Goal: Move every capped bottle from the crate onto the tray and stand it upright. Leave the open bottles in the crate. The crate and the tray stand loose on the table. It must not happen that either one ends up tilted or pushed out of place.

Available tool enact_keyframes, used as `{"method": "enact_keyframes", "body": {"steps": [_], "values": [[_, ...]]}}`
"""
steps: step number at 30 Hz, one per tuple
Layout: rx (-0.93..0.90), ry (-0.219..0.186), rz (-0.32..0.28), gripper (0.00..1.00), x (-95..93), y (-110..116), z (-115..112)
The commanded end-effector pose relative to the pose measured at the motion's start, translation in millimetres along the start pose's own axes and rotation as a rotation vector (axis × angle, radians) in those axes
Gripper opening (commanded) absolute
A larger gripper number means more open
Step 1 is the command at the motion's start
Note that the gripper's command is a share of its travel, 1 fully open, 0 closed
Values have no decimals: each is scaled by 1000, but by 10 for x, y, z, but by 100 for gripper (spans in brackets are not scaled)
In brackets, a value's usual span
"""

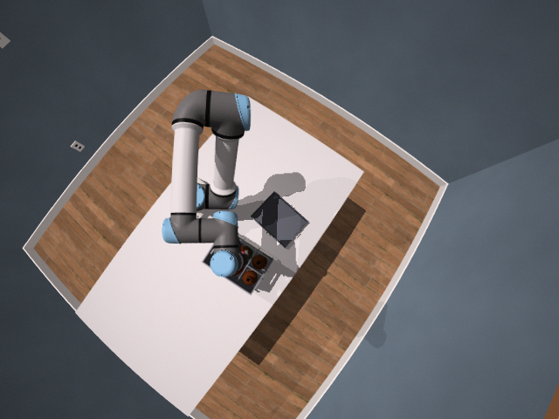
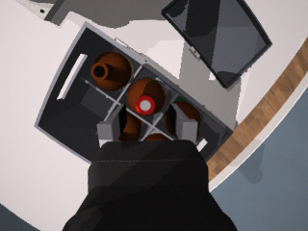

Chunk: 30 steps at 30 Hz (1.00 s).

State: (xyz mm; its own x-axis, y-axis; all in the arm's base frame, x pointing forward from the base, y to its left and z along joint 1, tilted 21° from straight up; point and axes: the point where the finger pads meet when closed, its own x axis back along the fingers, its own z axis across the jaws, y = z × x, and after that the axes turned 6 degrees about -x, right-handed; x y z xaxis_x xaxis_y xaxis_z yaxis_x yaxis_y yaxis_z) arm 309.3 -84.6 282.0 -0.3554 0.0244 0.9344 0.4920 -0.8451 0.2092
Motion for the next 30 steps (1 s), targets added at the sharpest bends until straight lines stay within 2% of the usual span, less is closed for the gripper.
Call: {"method": "enact_keyframes", "body": {"steps": [1, 11, 30], "values": [[37, 1, -1, 100, 4, 4, 0], [143, 2, 0, 100, 5, 8, -3], [143, 2, 0, 100, 6, 10, -4]]}}
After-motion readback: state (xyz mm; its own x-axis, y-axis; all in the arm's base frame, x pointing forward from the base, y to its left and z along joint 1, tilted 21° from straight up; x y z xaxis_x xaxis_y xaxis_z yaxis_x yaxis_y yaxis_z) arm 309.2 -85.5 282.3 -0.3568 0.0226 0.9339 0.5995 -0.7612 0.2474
